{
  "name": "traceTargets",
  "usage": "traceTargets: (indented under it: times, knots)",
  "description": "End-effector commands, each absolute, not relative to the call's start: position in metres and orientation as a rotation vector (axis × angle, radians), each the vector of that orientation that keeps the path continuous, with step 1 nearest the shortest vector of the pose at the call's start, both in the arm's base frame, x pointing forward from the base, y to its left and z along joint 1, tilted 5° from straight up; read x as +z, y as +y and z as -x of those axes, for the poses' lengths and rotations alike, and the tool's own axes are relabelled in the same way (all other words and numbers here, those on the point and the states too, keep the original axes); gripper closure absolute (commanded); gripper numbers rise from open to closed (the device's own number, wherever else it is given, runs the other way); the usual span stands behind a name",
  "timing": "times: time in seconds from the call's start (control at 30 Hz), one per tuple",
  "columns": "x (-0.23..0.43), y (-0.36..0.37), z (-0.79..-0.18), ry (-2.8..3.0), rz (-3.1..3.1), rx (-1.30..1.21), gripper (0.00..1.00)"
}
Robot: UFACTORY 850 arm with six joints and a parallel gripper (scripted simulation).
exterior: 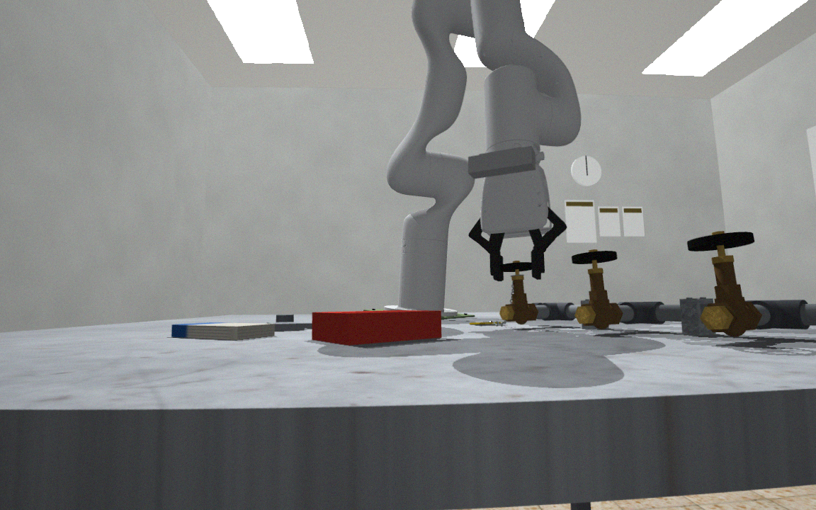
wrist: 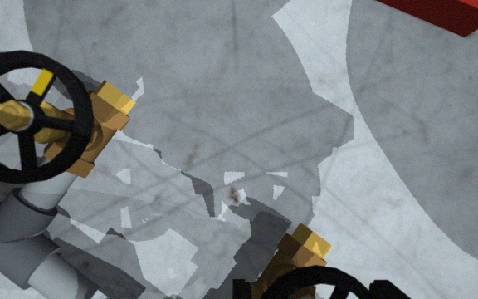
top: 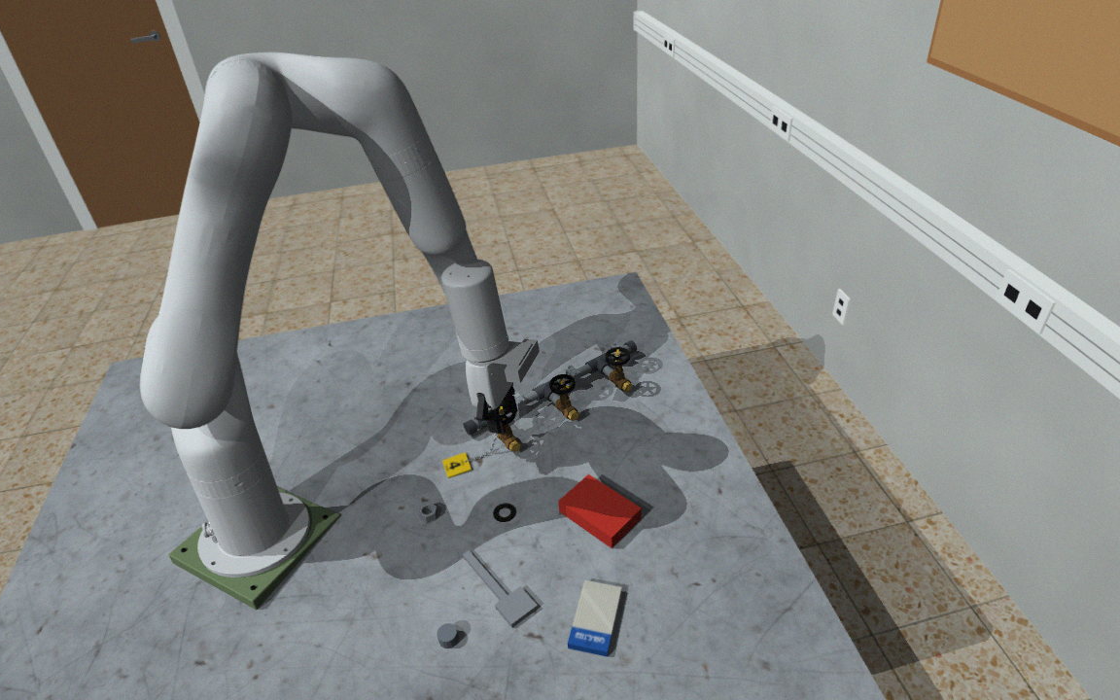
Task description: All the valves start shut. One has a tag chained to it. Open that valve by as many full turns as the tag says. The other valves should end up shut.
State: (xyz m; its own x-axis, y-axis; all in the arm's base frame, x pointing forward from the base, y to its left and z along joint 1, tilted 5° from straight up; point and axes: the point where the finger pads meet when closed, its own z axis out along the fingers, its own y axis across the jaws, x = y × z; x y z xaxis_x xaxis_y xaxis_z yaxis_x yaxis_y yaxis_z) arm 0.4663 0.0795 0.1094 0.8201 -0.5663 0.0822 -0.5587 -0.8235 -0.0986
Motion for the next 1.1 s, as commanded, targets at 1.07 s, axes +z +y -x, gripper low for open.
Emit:
traceTargets:
  times: [1.07]
  knots:
    - [0.1102,0.0796,-0.4673,-1.538,2.776,-0.265,1.0]
